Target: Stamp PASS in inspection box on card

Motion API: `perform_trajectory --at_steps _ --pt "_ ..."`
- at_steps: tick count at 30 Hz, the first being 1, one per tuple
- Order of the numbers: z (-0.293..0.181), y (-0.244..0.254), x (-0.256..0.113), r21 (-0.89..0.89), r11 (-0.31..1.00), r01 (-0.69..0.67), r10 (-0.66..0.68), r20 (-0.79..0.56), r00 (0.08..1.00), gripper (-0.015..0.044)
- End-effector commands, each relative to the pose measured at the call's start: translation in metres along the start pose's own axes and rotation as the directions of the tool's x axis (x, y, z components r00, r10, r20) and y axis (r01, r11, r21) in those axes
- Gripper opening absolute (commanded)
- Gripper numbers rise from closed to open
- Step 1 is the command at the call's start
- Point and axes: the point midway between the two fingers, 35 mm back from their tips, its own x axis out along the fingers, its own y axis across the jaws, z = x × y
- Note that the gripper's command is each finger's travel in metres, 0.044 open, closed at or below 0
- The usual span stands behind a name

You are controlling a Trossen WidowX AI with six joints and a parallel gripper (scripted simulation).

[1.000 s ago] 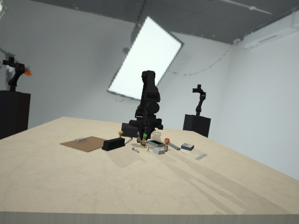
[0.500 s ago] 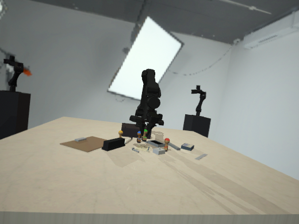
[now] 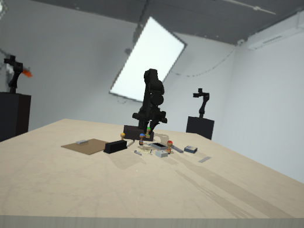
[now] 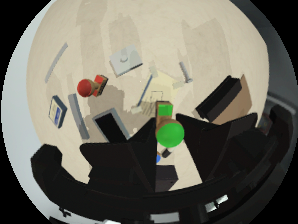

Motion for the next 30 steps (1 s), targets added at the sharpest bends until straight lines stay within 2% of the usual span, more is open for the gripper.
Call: perform_trajectory --at_steps 1,5,22,30 --pt "0.000 0.000 -0.007 -0.002 1.000 0.000 0.000 0.004 1.000 0.0000" --pt "0.003 -0.009 -0.008 -0.002 1.000 0.001 -0.001 0.005 1.000 0.0000" --pt "0.012 -0.113 -0.004 0.002 1.000 0.012 -0.012 0.005 1.000 0.0000" --pt "0.012 -0.118 0.002 0.002 1.000 0.013 -0.013 0.005 1.000 0.0000"
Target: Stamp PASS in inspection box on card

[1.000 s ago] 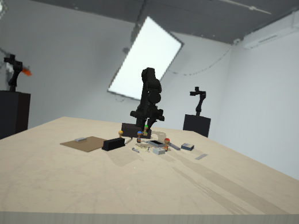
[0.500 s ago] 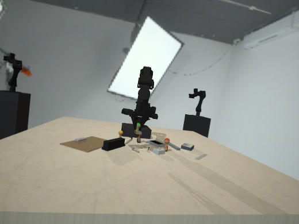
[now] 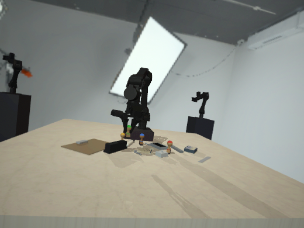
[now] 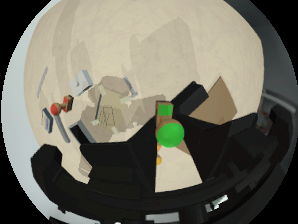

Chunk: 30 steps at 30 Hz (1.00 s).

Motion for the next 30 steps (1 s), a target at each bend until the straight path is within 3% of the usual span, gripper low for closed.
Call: perform_trajectory --at_steps 1,30 --pt "0.002 0.000 0.005 -0.008 1.000 -0.003 0.003 0.003 1.000 0.0000" --pt "0.001 0.002 0.053 -0.008 1.000 -0.003 0.003 0.003 1.000 0.0000"
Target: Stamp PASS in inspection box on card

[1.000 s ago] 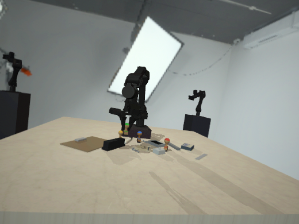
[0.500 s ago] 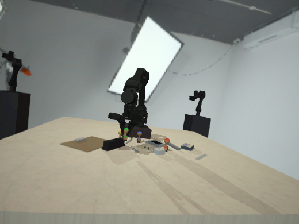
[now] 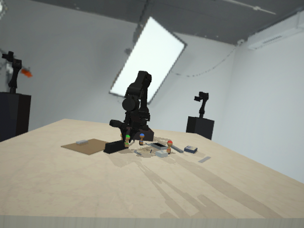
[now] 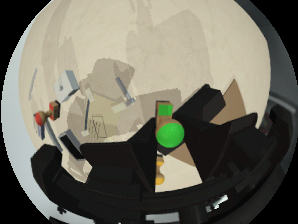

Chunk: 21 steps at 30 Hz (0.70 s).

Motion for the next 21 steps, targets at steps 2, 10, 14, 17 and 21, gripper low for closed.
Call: perform_trajectory --at_steps 2,10,14,17,21 --pt "-0.001 0.001 0.008 -0.005 1.000 -0.003 0.003 0.000 1.000 0.0000" --pt "-0.002 0.002 0.018 -0.005 1.000 -0.003 0.003 0.000 1.000 0.0000" --pt "-0.001 0.002 0.015 0.000 1.000 -0.001 0.001 -0.001 1.000 0.0105" --pt "-0.001 0.002 0.015 0.000 1.000 -0.001 0.001 -0.001 1.000 0.0184" --pt "-0.001 0.002 0.015 0.000 1.000 -0.001 0.001 -0.001 1.000 0.0257"
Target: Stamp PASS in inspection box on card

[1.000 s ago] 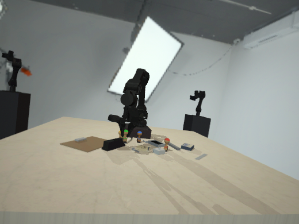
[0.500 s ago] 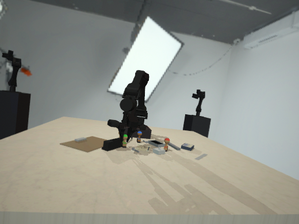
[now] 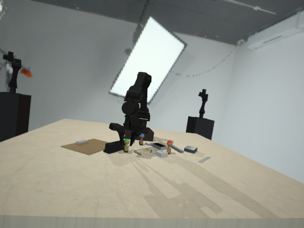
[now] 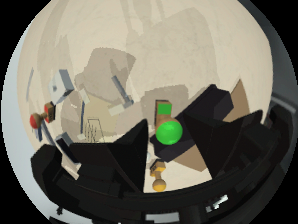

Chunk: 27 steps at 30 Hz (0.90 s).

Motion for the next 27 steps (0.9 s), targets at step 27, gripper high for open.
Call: perform_trajectory --at_steps 27 --pt "0.001 -0.006 -0.118 -0.005 1.000 -0.002 0.002 0.002 1.000 0.0257"
